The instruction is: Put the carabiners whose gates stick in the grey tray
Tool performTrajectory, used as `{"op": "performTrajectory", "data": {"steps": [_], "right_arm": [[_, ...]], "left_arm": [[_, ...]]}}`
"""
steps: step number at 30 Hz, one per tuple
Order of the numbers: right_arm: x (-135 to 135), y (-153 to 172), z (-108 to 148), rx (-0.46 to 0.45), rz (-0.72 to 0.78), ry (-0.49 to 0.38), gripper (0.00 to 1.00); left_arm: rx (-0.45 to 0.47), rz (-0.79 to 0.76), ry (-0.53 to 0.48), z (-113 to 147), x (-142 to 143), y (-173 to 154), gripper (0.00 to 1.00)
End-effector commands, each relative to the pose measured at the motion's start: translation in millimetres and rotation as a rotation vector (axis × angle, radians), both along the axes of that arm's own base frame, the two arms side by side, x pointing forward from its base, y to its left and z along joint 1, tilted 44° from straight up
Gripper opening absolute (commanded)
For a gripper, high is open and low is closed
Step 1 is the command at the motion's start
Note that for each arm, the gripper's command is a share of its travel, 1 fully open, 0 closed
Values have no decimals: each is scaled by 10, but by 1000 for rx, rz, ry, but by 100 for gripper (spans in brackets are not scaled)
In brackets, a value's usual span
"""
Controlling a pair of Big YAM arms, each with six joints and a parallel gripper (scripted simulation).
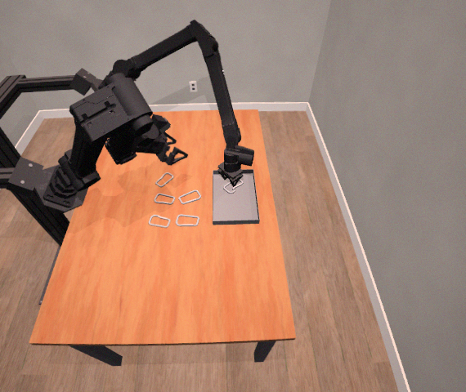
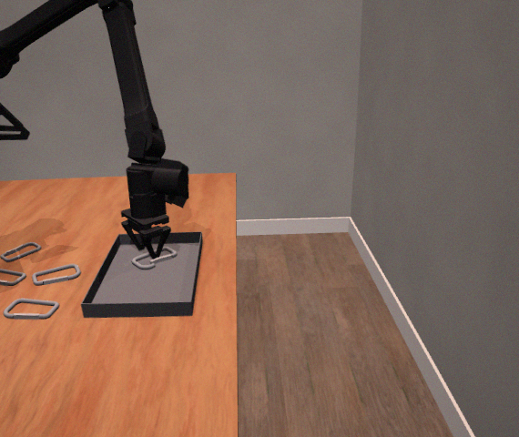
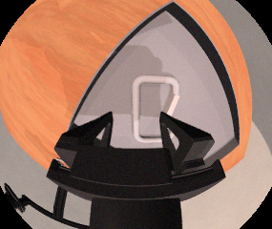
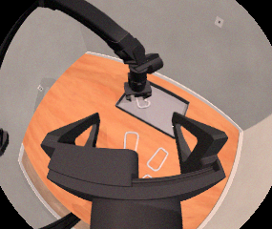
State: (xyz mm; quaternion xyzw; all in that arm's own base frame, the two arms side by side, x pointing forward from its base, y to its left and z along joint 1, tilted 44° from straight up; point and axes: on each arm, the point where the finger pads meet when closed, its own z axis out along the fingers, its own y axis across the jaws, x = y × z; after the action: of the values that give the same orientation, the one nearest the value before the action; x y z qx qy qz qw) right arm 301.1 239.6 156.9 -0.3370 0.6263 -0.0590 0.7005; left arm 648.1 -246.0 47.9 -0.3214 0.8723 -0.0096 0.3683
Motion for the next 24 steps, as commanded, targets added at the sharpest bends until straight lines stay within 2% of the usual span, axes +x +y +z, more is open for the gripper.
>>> {"op": "performTrajectory", "data": {"steps": [1,2,3,6,10,11,15,16,19,21,24], "right_arm": [[21,-40,64,27,-12,-14,100],[21,-40,64,27,-12,-14,100],[21,-40,64,27,-12,-14,100],[21,-40,64,27,-12,-14,100],[21,-40,64,27,-12,-14,100],[21,-40,64,27,-12,-14,100],[21,-40,64,27,-12,-14,100],[21,-40,64,27,-12,-14,100],[21,-40,64,27,-12,-14,100],[21,-40,64,27,-12,-14,100],[21,-40,64,27,-12,-14,100]], "left_arm": [[-20,-15,-45,265,46,-81,81],[-20,-15,-45,265,46,-81,88],[-19,-26,-33,251,-39,-198,88],[-15,-19,-19,245,-105,-215,88],[-1,-20,10,113,-176,-228,88],[-5,-20,0,219,-207,-220,88],[-5,-19,-1,253,-242,-227,88],[-11,-1,-10,323,-175,-140,88],[-12,-13,-10,347,-235,-220,88],[-9,-10,-14,320,-263,-107,88],[-4,-19,0,422,-510,-184,88]]}}
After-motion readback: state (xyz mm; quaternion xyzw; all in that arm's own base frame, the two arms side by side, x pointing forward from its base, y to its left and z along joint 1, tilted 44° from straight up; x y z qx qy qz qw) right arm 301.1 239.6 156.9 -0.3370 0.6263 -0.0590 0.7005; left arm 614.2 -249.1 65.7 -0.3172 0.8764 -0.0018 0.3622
